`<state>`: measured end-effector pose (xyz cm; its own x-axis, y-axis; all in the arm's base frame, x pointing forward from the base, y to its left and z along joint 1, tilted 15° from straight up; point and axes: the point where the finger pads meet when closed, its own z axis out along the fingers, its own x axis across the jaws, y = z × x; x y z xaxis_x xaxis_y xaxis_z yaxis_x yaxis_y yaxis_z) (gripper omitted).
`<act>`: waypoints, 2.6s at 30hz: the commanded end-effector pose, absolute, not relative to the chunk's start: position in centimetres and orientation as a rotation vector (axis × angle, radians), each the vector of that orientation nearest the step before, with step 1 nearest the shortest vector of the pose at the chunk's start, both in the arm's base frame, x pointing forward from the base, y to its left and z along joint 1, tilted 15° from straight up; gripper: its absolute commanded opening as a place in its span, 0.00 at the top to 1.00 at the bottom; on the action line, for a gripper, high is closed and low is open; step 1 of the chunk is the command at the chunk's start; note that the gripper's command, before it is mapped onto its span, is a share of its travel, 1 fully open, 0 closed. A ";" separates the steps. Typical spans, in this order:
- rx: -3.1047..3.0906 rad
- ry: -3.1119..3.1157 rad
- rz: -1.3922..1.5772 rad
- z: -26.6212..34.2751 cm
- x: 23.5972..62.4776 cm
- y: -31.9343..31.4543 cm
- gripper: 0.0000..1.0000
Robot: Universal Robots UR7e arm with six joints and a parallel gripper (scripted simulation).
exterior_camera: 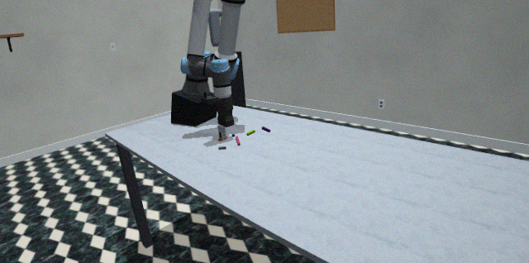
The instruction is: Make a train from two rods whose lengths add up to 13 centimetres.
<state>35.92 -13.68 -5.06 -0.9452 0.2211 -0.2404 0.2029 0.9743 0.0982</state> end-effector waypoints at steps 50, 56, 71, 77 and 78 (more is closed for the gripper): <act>0.313 2.869 0.104 -2.2 35.2 -13.8 0.76; 0.313 2.869 0.104 -0.5 34.7 -13.9 0.76; 0.313 2.869 0.104 3.1 33.8 -14.1 0.76; 0.313 2.869 0.104 4.1 33.5 -14.1 0.76; 0.313 2.869 0.104 4.2 33.5 -14.1 0.76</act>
<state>33.61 -14.09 3.73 -0.9450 0.2210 -0.2410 0.2029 0.9743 0.0978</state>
